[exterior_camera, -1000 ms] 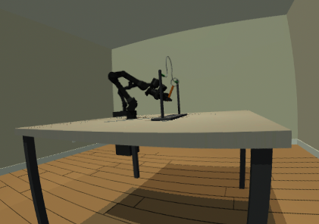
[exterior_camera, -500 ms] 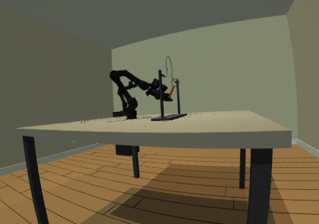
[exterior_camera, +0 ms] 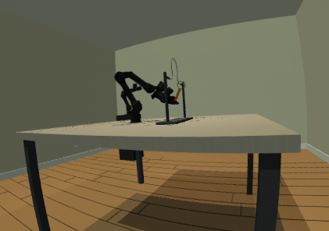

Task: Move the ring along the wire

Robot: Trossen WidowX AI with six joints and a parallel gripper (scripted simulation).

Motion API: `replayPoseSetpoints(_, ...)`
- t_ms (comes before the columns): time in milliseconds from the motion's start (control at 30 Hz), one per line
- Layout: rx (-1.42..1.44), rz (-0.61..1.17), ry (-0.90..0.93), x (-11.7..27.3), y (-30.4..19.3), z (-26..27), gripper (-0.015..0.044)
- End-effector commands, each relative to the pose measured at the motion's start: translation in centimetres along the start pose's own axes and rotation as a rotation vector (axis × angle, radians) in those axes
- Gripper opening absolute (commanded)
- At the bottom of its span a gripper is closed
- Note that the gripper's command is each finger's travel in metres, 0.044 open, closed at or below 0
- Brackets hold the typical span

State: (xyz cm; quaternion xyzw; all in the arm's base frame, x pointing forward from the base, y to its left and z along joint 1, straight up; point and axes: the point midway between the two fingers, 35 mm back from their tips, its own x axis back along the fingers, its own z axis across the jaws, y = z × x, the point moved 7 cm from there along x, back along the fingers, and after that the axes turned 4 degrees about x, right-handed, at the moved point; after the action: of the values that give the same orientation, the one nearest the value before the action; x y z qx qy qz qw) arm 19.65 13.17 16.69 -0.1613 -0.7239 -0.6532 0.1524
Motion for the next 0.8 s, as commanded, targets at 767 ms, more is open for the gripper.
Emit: replayPoseSetpoints(767,0.000,0.003,-0.006,-0.74,-1.57,0.18,-0.0150)
